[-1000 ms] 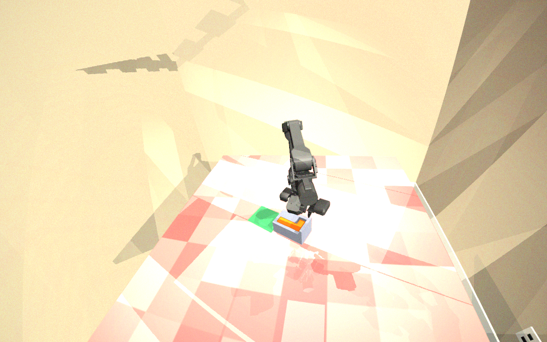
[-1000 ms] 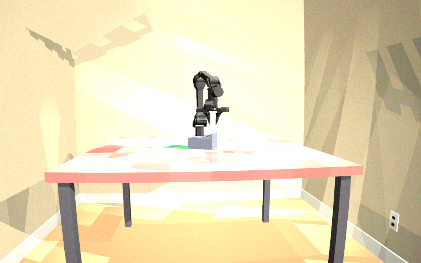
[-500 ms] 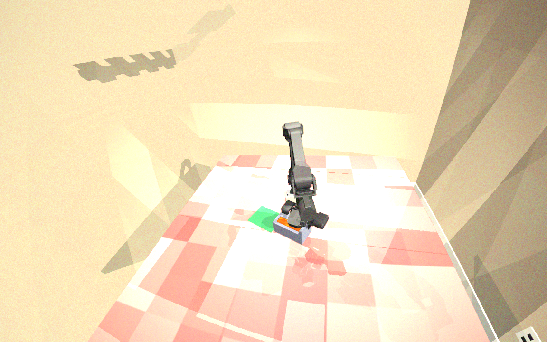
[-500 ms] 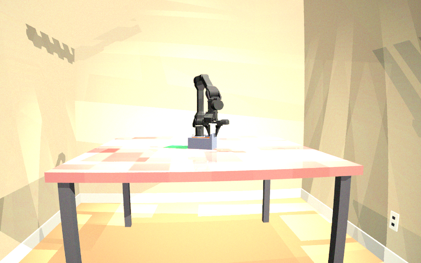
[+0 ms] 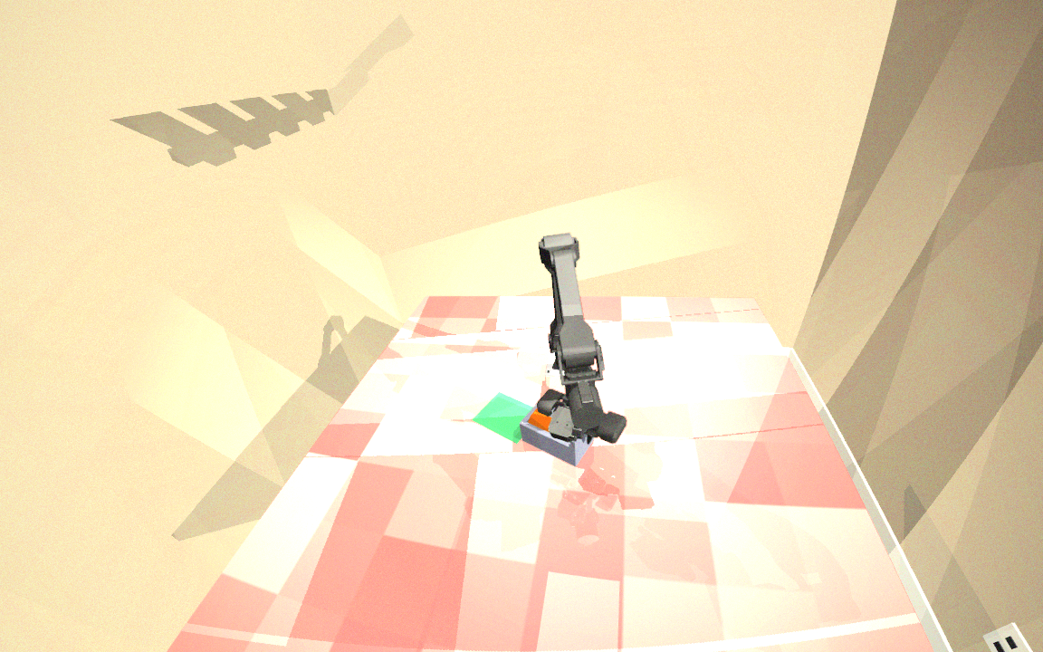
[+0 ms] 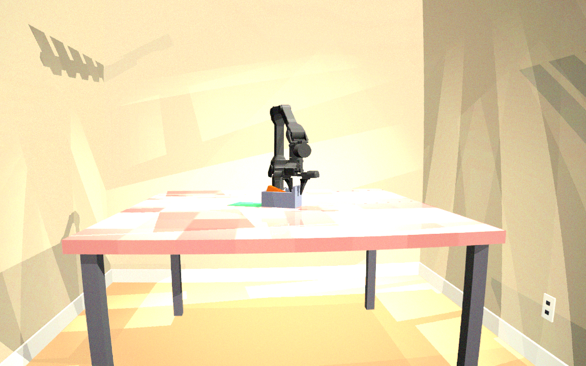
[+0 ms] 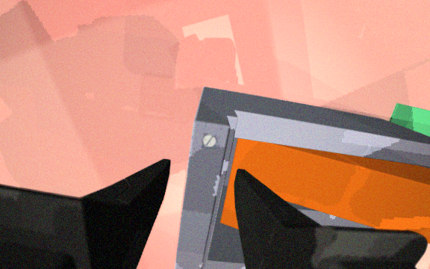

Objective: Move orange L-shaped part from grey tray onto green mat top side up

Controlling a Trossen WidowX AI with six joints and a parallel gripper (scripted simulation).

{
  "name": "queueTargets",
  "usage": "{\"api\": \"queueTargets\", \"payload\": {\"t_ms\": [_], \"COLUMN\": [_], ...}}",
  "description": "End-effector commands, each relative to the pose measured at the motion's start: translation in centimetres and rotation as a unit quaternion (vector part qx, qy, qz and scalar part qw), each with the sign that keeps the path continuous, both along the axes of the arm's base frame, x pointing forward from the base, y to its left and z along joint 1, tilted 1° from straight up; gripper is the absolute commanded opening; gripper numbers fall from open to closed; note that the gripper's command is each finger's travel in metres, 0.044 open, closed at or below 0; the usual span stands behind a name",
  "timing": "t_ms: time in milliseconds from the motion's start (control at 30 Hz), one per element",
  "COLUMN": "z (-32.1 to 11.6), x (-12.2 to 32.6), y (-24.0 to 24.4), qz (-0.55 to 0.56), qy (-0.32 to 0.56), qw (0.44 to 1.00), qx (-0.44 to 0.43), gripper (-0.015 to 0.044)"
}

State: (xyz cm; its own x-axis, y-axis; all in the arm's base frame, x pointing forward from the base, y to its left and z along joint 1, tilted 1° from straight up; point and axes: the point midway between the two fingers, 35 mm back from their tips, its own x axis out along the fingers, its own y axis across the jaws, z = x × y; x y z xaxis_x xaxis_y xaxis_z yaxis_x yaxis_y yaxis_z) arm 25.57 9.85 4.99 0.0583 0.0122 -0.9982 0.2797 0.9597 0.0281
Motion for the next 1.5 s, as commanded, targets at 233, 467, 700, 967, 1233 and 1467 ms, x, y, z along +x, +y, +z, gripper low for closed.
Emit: {"api": "queueTargets", "payload": {"t_ms": [233,467,700,967,1233,1467], "z": [-1.7,-1.7,-1.5,-0.3,4.8,9.3], "x": [-0.1,-0.1,0.0,0.1,0.2,-0.7], "y": [-0.2,-0.2,0.0,1.0,0.5,-0.2], "qz": [-0.002,-0.002,0.0,-0.002,-0.002,-0.002], "qy": [0.003,0.003,0.001,0.003,0.003,0.003], "qw": [1.0,1.0,1.0,1.0,1.0,1.0], "qx": [-0.003,-0.003,-0.001,-0.003,-0.003,-0.003], "gripper": [0.018,0.018,0.018,0.018,0.018,0.018]}}
